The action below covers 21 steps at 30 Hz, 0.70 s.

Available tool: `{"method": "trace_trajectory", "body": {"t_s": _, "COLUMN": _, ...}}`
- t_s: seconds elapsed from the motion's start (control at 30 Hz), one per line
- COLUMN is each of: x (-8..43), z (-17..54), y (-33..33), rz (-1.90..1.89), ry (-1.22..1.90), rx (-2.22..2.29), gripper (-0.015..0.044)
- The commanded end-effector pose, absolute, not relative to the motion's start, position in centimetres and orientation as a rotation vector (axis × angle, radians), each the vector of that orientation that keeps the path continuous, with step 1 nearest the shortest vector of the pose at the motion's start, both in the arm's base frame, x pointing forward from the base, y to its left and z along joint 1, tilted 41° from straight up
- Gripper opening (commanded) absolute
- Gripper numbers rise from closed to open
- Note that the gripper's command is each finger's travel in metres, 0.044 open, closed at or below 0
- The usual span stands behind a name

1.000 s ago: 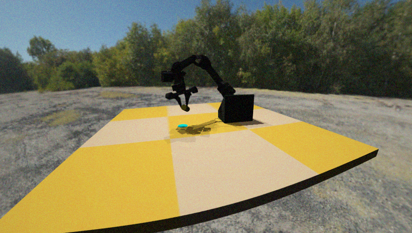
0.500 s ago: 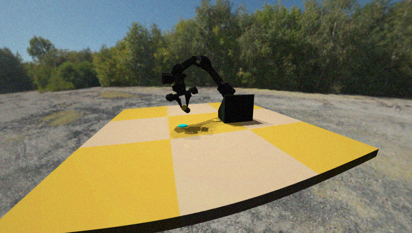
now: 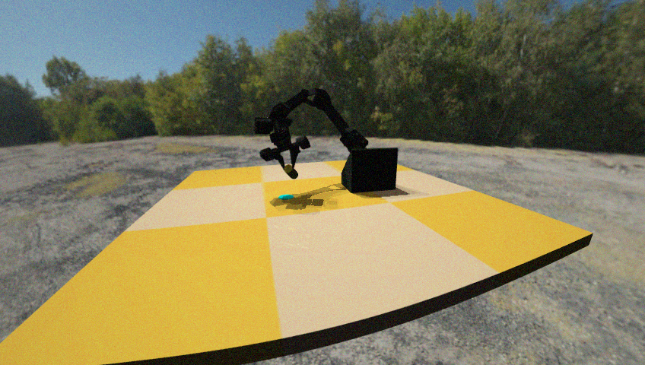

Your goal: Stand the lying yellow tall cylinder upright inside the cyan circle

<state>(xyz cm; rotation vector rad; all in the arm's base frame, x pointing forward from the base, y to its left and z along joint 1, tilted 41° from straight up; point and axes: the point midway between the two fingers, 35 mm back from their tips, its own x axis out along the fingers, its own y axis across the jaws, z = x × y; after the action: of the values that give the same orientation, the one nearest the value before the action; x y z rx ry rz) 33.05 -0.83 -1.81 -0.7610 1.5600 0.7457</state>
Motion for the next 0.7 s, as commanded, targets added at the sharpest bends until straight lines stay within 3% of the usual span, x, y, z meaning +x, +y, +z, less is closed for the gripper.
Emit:
{"method": "trace_trajectory", "body": {"t_s": 0.0, "x": 32.81, "z": -1.94, "y": -0.86, "rz": 0.768, "ry": 1.539, "rx": -0.743, "gripper": 0.0105}}
{"method": "trace_trajectory", "body": {"t_s": 0.67, "x": 32.85, "z": -1.91, "y": -0.98, "rz": 0.832, "ry": 1.404, "rx": -0.673, "gripper": 0.0105}}
